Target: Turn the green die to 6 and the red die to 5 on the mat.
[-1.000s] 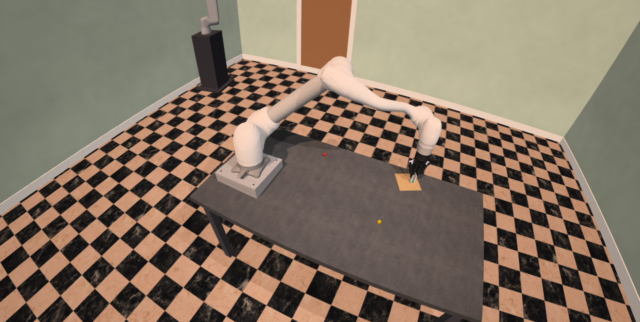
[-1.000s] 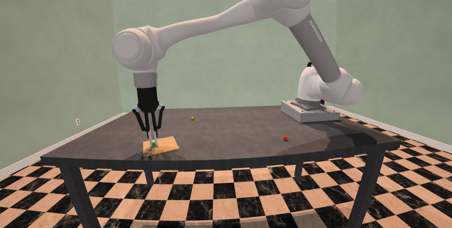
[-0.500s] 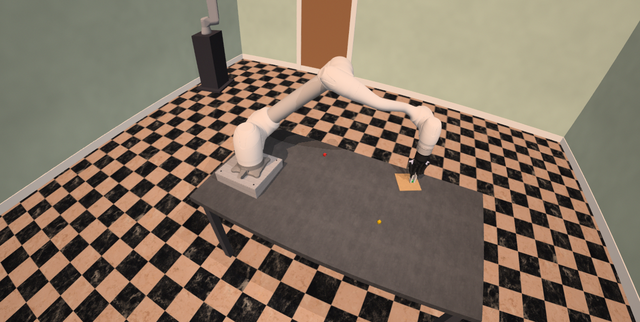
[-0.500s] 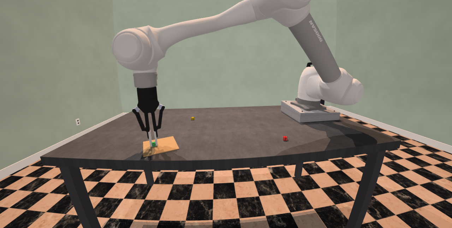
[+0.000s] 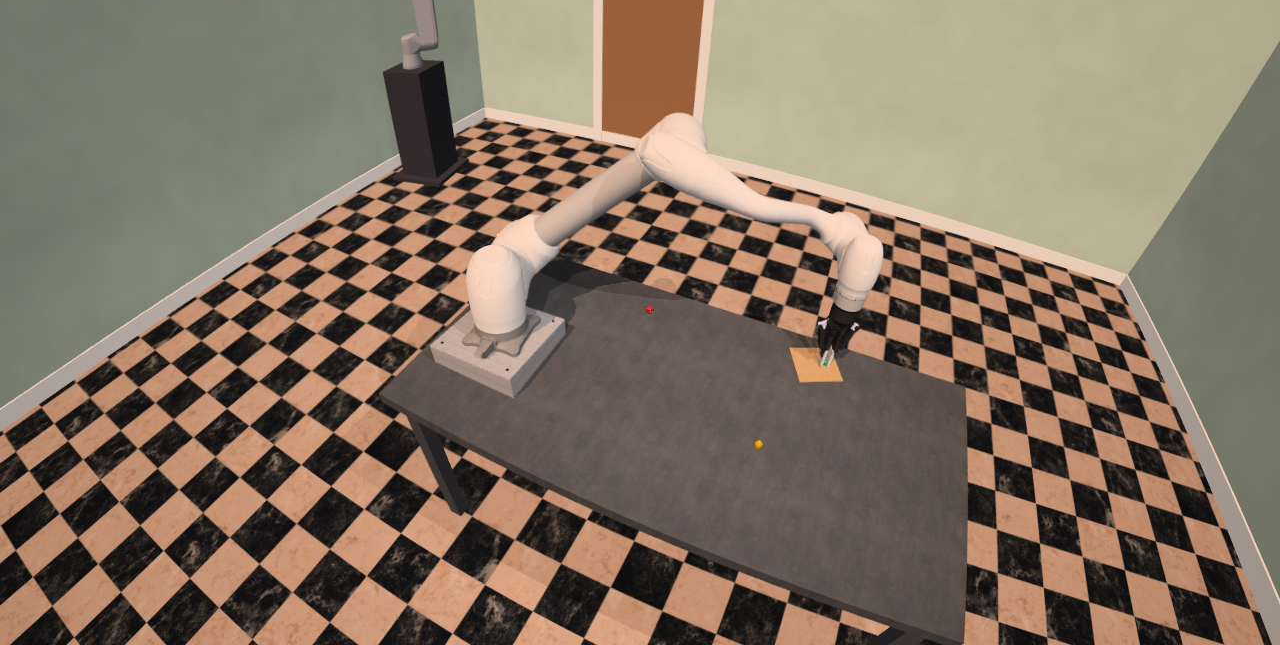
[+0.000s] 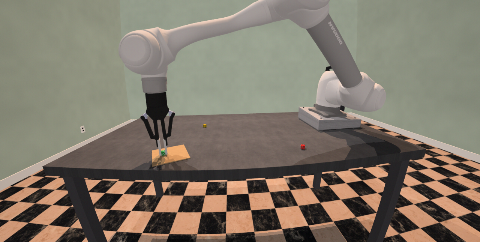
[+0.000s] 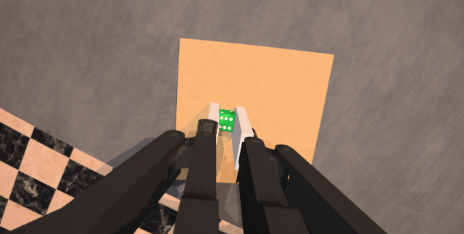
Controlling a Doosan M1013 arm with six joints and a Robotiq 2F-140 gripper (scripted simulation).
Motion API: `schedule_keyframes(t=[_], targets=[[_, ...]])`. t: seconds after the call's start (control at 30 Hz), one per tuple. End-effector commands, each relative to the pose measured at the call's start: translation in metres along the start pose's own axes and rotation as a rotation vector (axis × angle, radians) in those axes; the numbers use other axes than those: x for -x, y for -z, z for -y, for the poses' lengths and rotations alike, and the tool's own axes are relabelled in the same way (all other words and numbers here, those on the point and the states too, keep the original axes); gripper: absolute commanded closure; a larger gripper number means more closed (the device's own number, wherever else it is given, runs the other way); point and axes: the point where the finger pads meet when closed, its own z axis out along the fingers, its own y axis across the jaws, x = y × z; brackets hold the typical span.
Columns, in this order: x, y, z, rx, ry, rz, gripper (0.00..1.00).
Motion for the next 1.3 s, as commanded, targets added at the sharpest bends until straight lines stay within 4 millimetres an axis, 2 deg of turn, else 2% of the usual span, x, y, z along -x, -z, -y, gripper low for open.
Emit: schedule_keyframes(t=[0.0,0.37,0.83,0.97,1.1,1.17,1.27], targets=[[-0.002,-0.003,-0.001,0.000,0.004,-0.002,0.82],[-0.002,-0.003,-0.001,0.000,0.004,-0.002,0.73],[-0.002,-0.002,-0.001,0.000,0.004,-0.002,0.73],[-0.002,0.007,-0.001,0.000,0.004,-0.002,0.73],[-0.002,0.025,-0.001,0.000,0.004,-0.002,0.73],[-0.002,0.025,-0.001,0.000,0.004,-0.002,0.73],[-0.002,0.042,-0.001,0.000,0.004,-0.002,0.73]])
